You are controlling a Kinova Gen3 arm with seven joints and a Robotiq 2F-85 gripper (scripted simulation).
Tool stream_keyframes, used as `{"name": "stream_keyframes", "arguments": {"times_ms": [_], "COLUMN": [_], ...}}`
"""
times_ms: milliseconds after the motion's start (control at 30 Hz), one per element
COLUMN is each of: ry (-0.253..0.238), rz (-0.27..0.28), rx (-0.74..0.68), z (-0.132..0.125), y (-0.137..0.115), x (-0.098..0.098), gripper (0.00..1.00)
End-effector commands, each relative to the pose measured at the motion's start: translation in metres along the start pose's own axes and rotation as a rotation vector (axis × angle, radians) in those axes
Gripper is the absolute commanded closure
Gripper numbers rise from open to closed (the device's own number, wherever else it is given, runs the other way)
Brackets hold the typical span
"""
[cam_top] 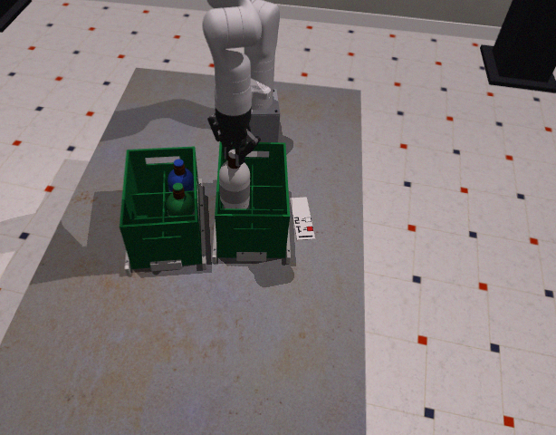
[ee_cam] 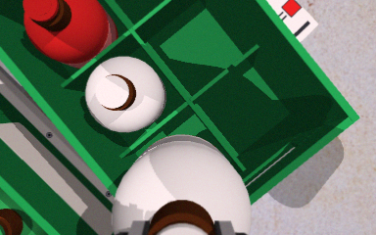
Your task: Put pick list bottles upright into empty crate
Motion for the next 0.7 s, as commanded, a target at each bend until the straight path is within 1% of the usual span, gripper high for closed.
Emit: {"name": "stream_keyframes", "arguments": {"times_ms": [0,667], "ry": [0.000,0.000], "rz": [-0.002,-0.002], "rx": [0.000,0.000], "z": [0.000,0.000], "y": [0.000,0.000], "x": [-0.001,-0.019], "gripper": [0.90,0.90]}}
Point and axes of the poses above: the point where the finger pads meet when closed, its own x axis back along the fingers, its own z axis across the jaws, y = z × x, the point moved 5 cm from there along x, back along the fingers, and after that the axes turned 15 degrees about x, right-handed, at the moved point
